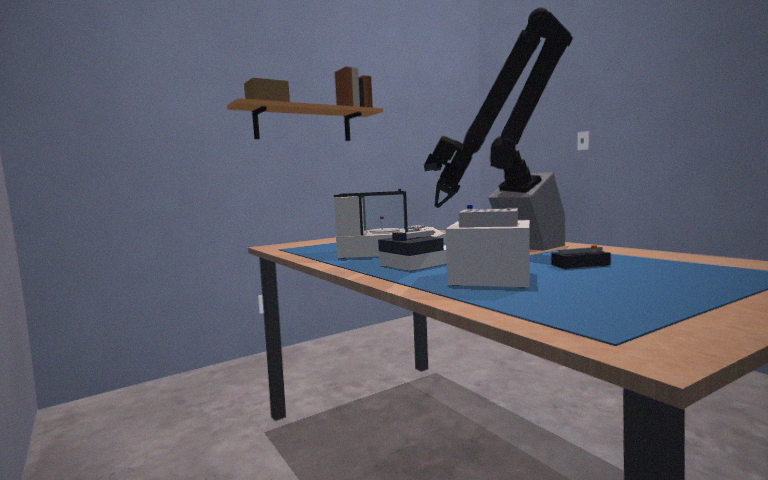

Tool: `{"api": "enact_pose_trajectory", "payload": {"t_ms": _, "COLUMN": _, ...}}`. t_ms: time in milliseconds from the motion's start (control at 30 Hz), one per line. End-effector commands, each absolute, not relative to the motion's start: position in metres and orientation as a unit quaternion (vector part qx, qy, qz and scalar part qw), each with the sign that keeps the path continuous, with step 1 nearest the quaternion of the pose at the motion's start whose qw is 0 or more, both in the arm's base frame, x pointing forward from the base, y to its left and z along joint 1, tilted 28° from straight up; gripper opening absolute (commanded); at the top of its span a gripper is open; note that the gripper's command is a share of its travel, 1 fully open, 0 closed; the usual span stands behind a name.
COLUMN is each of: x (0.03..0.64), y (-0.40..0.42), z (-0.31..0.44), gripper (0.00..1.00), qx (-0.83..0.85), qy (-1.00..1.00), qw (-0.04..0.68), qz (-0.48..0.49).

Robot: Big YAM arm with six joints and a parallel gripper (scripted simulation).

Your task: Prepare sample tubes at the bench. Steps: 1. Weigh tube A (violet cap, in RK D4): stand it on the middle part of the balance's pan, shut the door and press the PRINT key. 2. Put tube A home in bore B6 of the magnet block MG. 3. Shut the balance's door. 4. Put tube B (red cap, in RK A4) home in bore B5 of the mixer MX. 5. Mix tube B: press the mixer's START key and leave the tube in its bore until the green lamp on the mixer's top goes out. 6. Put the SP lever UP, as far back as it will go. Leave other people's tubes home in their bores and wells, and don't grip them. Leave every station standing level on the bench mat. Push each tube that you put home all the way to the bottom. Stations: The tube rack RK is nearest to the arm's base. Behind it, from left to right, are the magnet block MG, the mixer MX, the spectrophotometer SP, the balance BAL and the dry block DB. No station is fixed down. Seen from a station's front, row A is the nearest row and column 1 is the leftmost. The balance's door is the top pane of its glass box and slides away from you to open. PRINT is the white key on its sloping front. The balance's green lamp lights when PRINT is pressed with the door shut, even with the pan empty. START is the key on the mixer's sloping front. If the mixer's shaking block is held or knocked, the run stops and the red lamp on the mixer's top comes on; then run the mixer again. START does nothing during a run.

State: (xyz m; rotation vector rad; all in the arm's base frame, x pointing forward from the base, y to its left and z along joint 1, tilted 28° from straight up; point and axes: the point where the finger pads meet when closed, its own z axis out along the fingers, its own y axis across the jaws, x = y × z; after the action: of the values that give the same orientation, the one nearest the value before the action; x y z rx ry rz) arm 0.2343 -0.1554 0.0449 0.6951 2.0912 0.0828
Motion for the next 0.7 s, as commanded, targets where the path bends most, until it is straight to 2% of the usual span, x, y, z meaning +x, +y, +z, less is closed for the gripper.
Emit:
{"api": "enact_pose_trajectory", "payload": {"t_ms": 0, "x": 0.2273, "y": -0.1539, "z": 0.0422, "gripper": 0.0, "qx": 0.294, "qy": 0.842, "qw": 0.452, "qz": 0.035}}
{"api": "enact_pose_trajectory", "payload": {"t_ms": 667, "x": 0.2321, "y": -0.157, "z": 0.0487, "gripper": 0.0, "qx": 0.282, "qy": 0.842, "qw": 0.459, "qz": 0.029}}
